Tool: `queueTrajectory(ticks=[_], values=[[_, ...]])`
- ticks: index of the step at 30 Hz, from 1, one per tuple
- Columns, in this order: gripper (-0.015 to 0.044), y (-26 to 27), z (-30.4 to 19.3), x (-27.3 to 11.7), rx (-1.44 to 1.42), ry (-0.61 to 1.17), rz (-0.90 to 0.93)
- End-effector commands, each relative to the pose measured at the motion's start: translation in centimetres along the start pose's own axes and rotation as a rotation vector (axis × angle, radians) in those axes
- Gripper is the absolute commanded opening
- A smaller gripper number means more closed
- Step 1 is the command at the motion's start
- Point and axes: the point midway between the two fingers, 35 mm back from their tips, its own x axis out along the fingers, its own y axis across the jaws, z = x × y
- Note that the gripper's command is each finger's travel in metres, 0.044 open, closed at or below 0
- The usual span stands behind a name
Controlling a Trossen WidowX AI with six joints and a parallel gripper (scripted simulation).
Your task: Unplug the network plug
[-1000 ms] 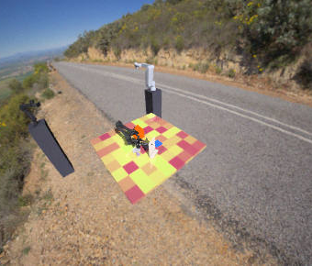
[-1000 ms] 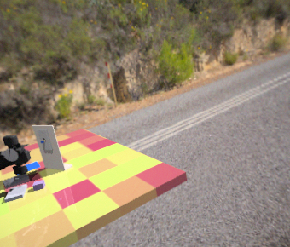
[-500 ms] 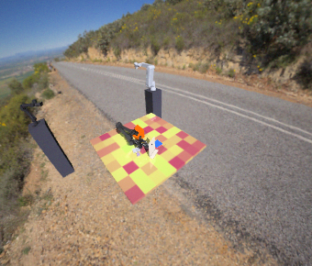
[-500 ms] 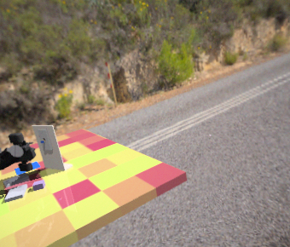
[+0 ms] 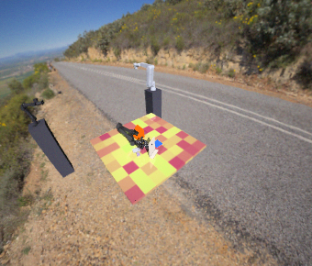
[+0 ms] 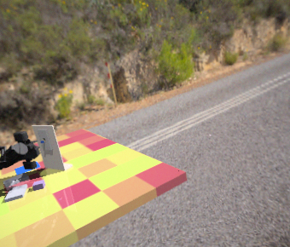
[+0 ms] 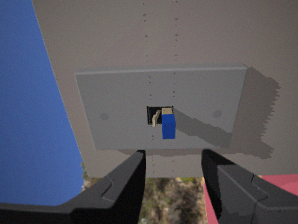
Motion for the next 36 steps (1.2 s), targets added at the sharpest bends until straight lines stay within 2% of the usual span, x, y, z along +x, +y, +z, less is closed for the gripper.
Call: queueTrajectory(ticks=[1, 23, 36], values=[[0.0156, 0.3, 0.5, 0.7, -0.002, -0.008, 0.004], [0.0156, 0.3, 1.1, 3.3, -0.001, -0.009, 0.008], [0.0069, 0.3, 1.1, 3.3, -0.001, -0.009, 0.008]])
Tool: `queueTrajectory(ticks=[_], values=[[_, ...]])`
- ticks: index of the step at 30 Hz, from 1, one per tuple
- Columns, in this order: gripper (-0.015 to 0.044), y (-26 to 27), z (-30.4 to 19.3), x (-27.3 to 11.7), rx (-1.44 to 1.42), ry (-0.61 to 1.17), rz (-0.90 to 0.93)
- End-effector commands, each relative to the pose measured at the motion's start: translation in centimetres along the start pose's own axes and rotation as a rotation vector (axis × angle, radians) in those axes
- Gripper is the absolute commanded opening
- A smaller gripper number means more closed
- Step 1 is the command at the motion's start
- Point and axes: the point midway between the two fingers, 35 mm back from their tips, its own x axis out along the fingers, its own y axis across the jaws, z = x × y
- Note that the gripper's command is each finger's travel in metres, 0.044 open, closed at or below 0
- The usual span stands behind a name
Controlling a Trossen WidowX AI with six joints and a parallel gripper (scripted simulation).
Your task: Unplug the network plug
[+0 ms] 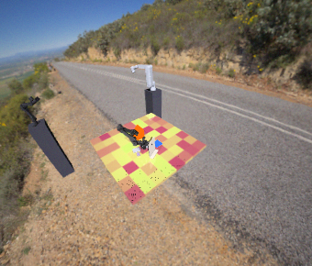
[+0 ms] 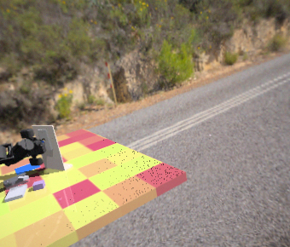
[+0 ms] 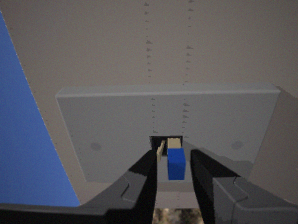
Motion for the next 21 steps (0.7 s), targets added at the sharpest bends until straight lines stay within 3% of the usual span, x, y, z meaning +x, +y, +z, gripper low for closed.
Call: queueTrajectory(ticks=[1, 10, 21], values=[[0.0063, 0.08, 0.22, 0.01, 0.002, -0.006, 0.001], [0.0003, 0.08, 0.22, 0.01, 0.002, -0.006, 0.001], [0.0, 0.08, 0.07, -0.33, 0.002, -0.006, 0.0]])
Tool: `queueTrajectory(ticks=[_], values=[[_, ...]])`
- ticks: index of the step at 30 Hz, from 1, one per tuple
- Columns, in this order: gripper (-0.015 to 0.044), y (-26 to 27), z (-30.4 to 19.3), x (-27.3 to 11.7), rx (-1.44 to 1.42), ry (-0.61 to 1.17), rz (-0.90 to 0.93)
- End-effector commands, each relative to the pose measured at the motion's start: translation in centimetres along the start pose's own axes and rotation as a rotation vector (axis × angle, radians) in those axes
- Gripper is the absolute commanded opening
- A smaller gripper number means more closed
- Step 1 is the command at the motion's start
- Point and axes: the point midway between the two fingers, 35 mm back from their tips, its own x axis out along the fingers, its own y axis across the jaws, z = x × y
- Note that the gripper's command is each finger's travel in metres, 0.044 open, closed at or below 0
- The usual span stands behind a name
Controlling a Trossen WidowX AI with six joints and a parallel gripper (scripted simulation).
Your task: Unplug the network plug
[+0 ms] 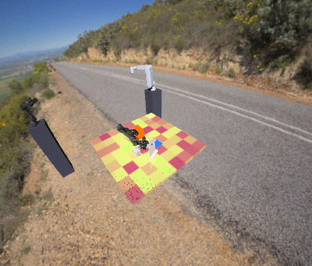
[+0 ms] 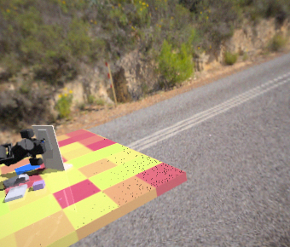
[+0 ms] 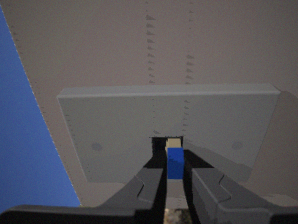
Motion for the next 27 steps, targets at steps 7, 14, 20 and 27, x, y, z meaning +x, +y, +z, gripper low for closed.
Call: queueTrajectory(ticks=[7, 14, 20, 27], values=[[0.0, 0.0, -0.2, -0.6, 0.004, -0.002, -0.001], [0.0, 0.0, -0.3, -1.0, 0.004, -0.002, -0.001], [0.0, 0.0, -0.4, -1.3, 0.004, -0.002, -0.002], [0.0, 0.0, -0.5, -1.7, 0.004, -0.002, -0.002]])
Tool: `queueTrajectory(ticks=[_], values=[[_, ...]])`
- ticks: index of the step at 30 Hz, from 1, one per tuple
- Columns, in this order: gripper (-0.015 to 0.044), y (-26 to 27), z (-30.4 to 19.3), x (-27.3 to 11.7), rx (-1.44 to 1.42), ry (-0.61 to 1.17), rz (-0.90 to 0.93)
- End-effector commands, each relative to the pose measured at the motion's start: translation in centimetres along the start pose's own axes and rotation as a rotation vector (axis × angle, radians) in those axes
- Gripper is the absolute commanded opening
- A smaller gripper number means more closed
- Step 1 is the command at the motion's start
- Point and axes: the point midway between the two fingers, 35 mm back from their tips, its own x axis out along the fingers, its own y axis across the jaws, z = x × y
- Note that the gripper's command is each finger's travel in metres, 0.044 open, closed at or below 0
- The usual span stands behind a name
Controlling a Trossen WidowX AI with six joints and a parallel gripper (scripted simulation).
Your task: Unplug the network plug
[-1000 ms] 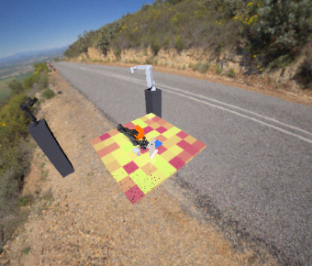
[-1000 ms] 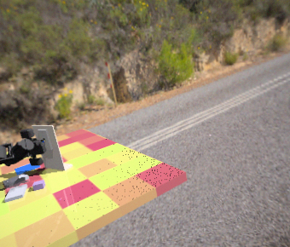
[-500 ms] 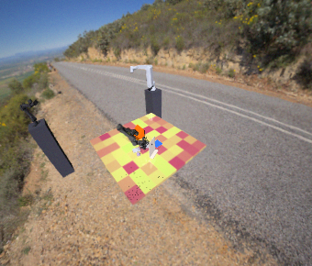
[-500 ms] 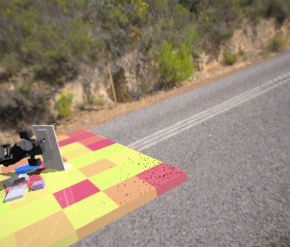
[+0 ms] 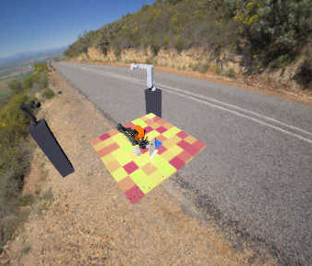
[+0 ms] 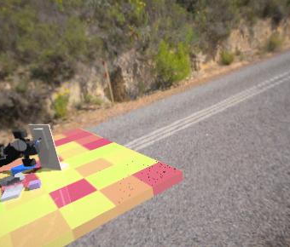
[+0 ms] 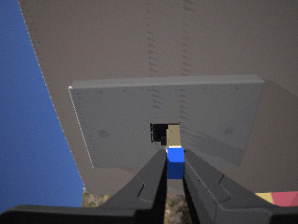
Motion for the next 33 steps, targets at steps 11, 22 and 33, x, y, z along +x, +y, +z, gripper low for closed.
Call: queueTrajectory(ticks=[11, 22, 33], values=[[0.0, 0.0, -0.2, -0.9, -0.006, 0.002, 0.0], [0.0, 0.0, -0.3, -1.6, -0.006, 0.003, 0.0], [0.0, 0.0, -0.3, -2.3, -0.006, 0.003, 0.0]])
